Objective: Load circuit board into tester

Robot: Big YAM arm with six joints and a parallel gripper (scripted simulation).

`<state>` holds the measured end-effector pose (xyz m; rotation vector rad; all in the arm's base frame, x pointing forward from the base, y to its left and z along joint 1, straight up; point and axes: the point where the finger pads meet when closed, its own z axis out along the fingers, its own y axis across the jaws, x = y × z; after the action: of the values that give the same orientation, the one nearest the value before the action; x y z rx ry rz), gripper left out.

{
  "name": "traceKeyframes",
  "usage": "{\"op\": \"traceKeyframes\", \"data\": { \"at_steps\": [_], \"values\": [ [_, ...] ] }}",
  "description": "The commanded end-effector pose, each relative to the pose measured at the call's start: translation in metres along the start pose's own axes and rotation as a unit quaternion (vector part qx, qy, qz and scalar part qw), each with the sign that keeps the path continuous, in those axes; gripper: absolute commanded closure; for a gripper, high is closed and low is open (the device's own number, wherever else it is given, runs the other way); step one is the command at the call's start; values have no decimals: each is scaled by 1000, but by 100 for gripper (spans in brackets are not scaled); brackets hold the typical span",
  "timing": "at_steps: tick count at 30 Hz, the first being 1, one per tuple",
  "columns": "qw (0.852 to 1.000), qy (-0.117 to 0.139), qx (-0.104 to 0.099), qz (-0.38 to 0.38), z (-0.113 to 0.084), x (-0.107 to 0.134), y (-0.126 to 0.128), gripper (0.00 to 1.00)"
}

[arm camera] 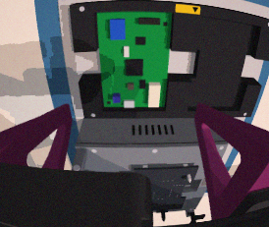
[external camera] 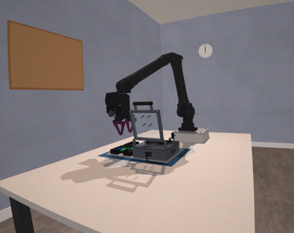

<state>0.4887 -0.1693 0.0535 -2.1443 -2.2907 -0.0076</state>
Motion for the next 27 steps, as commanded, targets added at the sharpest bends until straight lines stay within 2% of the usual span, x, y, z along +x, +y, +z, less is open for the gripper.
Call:
{"op": "traceKeyframes", "data": {
  "at_steps": [1,6,12,18,27],
  "values": [
    [1000,-3,-6,5,14,0,3,8],
    [1000,-5,-11,5,18,0,4,8],
    [1000,-4,-8,4,34,0,4,8],
    [1000,-3,-6,4,42,1,4,8],
    [1000,-8,-19,4,30,0,7,8]
  ]
}}
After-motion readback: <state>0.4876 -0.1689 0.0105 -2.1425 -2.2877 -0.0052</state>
